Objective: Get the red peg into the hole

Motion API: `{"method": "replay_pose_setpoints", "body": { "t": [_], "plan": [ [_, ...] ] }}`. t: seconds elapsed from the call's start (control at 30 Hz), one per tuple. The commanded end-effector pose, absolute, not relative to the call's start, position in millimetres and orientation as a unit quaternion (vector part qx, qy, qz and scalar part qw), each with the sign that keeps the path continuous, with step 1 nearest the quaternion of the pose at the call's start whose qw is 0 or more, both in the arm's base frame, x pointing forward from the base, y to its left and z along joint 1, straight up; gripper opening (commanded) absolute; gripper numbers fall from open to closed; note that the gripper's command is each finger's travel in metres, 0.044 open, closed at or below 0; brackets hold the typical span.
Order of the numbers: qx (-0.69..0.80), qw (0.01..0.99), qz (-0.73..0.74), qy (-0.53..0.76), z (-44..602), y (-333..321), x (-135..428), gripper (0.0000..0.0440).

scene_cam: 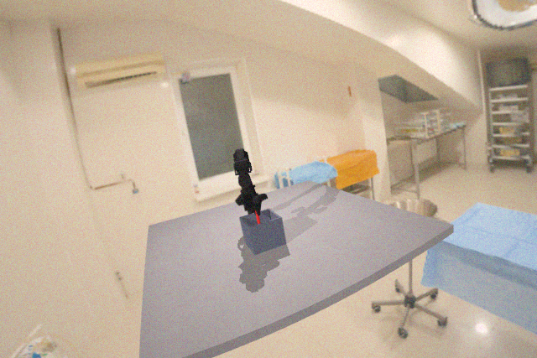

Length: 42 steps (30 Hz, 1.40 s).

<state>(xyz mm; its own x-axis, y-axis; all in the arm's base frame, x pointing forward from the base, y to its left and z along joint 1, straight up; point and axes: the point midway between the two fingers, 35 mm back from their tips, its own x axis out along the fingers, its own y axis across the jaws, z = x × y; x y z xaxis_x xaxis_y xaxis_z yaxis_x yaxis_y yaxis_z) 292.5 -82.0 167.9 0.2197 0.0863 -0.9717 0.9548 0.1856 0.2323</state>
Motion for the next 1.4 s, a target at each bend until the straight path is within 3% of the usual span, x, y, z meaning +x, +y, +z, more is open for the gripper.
{"method": "replay_pose_setpoints", "body": {
  "t": [0.0, 0.7, 0.93, 1.37],
  "plan": [
    [0.518, 0.581, -0.366, 0.51, 157.7, -83.2, 297.3, 0.0],
    [0.491, 0.588, -0.328, 0.553, 103.8, -79.7, 321.1, 0.0],
    [0.48, 0.584, -0.326, 0.568, 92.3, -78.1, 320.3, 0.0161],
    [0.509, 0.578, -0.297, 0.565, 110.3, -90.0, 330.5, 0.0159]
  ]
}}
